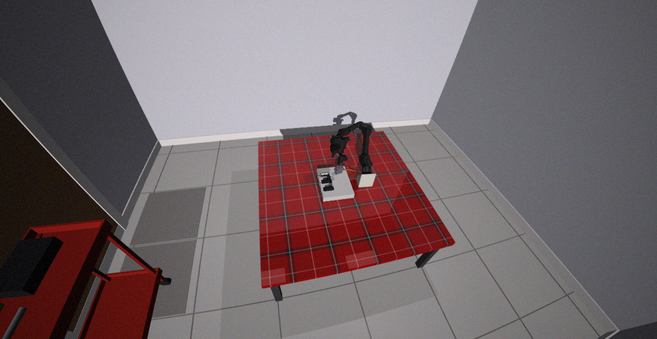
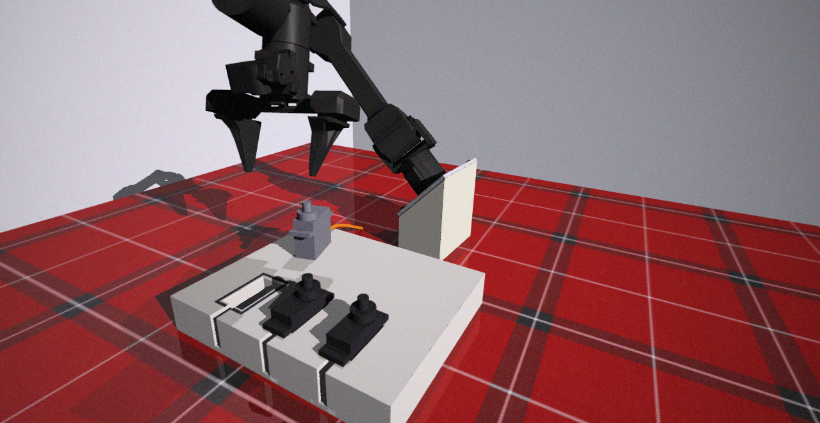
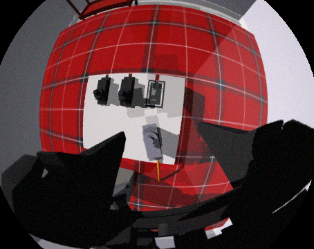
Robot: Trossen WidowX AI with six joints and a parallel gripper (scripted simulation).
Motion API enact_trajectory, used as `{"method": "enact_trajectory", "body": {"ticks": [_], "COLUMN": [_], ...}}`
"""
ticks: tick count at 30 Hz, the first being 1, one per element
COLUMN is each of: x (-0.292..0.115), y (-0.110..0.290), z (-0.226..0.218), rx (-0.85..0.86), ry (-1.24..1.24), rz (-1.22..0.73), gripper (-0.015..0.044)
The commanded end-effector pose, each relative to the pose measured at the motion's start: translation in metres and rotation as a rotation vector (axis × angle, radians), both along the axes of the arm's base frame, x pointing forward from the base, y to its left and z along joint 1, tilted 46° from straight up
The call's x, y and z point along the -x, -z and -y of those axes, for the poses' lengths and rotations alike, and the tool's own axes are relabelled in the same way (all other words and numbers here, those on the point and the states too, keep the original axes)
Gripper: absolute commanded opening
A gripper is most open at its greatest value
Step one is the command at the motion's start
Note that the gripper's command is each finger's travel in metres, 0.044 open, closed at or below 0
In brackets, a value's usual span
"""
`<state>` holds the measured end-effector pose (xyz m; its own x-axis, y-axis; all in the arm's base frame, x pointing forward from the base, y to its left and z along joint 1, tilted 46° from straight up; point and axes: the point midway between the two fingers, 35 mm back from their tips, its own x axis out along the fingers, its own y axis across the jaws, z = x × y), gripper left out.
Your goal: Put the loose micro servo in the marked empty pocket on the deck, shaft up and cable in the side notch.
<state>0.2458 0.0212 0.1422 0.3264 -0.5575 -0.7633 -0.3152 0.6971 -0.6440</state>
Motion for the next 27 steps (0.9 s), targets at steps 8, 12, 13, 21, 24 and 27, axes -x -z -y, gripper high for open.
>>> {"method": "enact_trajectory", "body": {"ticks": [8,12,13,21,24,27], "x": [0.044,0.044,0.044,0.043,0.043,0.043], "y": [0.028,0.028,0.028,0.045,0.046,0.047], "z": [0.015,0.015,0.015,0.033,0.034,0.036], "rx": [0.164,0.164,0.164,0.164,0.164,0.164], "ry": [0.166,0.166,0.166,0.167,0.167,0.167], "rz": [-0.248,-0.248,-0.248,-0.247,-0.247,-0.247], "gripper": [0.044,0.044,0.044,0.044,0.044,0.044]}}
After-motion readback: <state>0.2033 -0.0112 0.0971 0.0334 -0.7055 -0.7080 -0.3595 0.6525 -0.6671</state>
